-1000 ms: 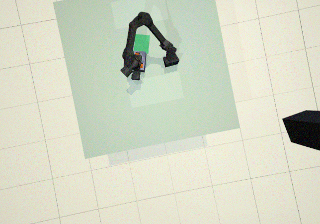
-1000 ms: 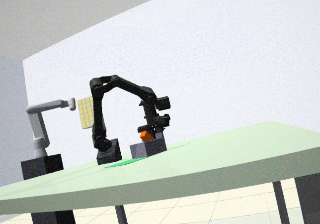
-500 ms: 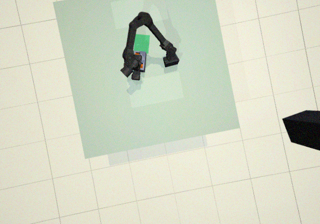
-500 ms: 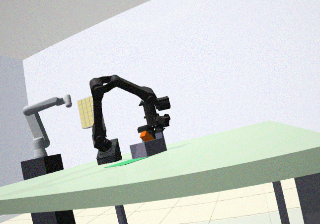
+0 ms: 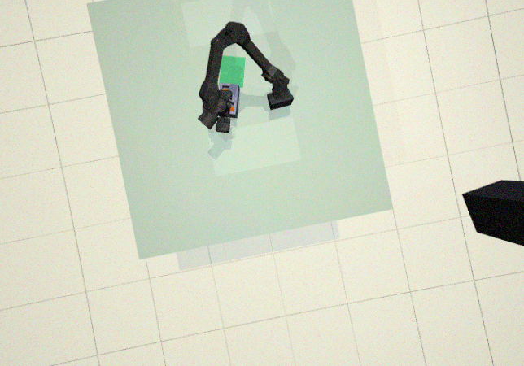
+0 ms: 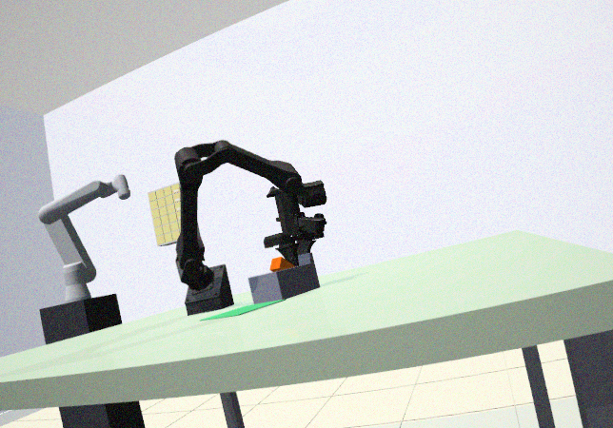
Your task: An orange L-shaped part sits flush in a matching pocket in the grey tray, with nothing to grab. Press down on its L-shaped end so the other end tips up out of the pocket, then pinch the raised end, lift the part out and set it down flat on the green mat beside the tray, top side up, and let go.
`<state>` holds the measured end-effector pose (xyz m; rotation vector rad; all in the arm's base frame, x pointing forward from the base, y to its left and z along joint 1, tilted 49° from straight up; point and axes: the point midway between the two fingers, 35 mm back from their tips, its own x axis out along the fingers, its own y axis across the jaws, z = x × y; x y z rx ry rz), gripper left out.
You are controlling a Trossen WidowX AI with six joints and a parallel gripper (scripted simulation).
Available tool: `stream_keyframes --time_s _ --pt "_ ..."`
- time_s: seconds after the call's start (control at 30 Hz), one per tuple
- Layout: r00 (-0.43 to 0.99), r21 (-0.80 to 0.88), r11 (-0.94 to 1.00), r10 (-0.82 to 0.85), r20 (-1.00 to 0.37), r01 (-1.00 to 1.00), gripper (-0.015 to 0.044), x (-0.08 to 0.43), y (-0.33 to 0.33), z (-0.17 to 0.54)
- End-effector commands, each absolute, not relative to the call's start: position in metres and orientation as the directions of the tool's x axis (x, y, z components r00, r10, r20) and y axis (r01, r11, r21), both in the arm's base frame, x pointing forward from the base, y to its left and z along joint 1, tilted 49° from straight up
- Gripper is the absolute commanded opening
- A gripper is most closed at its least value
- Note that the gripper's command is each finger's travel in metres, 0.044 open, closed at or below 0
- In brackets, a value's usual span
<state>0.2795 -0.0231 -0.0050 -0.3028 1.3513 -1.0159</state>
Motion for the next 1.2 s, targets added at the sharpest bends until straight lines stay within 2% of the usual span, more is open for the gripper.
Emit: stream_keyframes --time_s 0.0,0.23,1.17 --pt "-0.102 -0.699 0.569 -0.74 -0.665 0.433 0.018 0.286 -0.006 0.01" --pt "-0.104 -0.701 0.567 -0.74 -0.664 0.433 0.018 0.287 0.042 0.065" --pt "-0.1 -0.703 0.569 -0.742 -0.662 0.427 0.018 0.286 0.04 0.061"
